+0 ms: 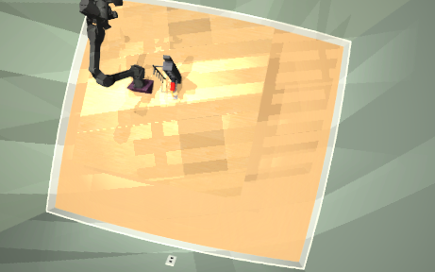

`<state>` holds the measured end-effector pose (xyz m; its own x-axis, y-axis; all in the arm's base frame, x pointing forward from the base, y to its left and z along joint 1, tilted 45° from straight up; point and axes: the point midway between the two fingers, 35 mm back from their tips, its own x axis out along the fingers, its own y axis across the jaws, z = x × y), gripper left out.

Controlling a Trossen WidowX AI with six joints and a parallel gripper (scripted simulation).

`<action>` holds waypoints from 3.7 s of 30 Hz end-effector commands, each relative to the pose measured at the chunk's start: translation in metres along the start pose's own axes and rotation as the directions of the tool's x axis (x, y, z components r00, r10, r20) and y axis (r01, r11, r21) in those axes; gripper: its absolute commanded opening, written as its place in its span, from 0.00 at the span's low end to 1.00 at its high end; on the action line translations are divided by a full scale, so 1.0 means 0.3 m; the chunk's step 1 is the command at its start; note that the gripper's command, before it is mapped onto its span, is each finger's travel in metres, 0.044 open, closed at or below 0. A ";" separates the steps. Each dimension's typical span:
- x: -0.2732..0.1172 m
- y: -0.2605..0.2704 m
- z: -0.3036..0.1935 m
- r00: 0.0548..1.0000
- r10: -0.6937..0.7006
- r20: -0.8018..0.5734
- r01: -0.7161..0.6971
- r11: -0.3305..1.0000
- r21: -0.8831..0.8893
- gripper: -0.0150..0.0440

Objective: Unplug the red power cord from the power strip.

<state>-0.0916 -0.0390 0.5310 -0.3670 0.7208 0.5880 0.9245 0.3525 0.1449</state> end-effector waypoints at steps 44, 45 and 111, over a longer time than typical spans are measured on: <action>-0.923 1.350 0.974 -0.209 0.435 0.876 0.921 -0.214 0.326 0.53; -0.982 1.339 0.982 -0.222 0.412 0.884 0.951 -0.110 0.290 0.53; -1.315 0.839 1.142 0.098 0.083 0.992 -0.229 0.972 -0.059 0.53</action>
<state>0.2527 -0.0338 0.0654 -0.0588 0.6876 -0.7237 0.9877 0.1451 0.0576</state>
